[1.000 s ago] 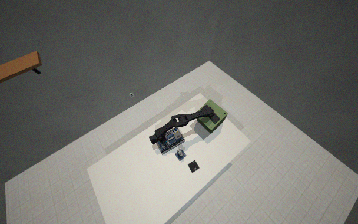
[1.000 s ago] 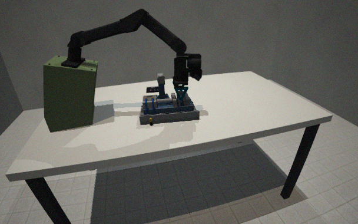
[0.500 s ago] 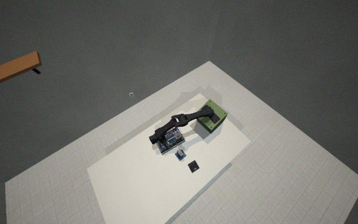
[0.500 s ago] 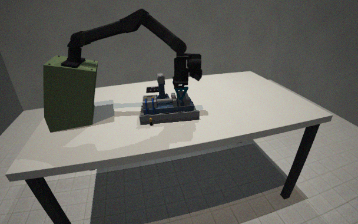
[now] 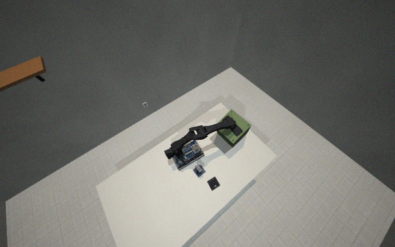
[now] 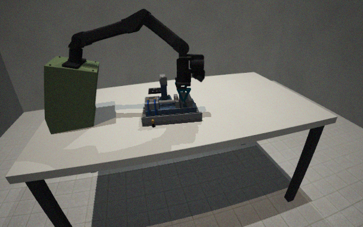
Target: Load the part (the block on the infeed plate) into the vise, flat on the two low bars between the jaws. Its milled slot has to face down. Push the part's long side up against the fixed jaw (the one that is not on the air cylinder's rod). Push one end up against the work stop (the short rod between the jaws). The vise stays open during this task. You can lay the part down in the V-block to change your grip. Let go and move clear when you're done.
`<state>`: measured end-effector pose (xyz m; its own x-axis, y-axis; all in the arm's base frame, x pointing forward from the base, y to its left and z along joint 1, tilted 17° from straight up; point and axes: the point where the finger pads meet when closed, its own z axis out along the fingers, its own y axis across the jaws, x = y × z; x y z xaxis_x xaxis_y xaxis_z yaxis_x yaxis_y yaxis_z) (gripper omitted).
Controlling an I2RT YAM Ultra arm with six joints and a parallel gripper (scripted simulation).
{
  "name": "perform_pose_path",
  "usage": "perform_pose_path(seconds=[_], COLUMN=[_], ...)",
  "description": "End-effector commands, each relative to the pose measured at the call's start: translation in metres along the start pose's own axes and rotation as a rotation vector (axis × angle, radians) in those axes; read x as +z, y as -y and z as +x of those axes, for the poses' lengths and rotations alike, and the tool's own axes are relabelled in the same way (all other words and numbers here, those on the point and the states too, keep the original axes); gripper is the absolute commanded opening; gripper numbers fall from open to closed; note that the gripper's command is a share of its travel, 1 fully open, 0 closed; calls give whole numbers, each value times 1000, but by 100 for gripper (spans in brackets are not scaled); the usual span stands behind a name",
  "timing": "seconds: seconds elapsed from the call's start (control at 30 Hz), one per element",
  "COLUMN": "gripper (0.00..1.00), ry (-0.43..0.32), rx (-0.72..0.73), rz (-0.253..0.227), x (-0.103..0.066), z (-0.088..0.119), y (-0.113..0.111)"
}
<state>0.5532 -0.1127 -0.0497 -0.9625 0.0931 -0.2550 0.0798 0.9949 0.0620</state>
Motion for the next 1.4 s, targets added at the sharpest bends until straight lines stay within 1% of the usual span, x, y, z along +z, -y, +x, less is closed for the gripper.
perform_pose_path(seconds=[0.0, 0.07, 0.13, 0.17, 0.33, 1.37], gripper=[0, 0, 0, 0, 0, 0], ry=[69, 79, 79, 93, 86, 86], rx=[-2, -3, -3, -5, -5, -5], rz=[11, 12, 12, 14, 13, 13], x=[-14, -17, -17, -26, -23, -23], z=[-23, -25, -25, -30, -28, -28], y=[2, 1, 1, 1, 1, 1])
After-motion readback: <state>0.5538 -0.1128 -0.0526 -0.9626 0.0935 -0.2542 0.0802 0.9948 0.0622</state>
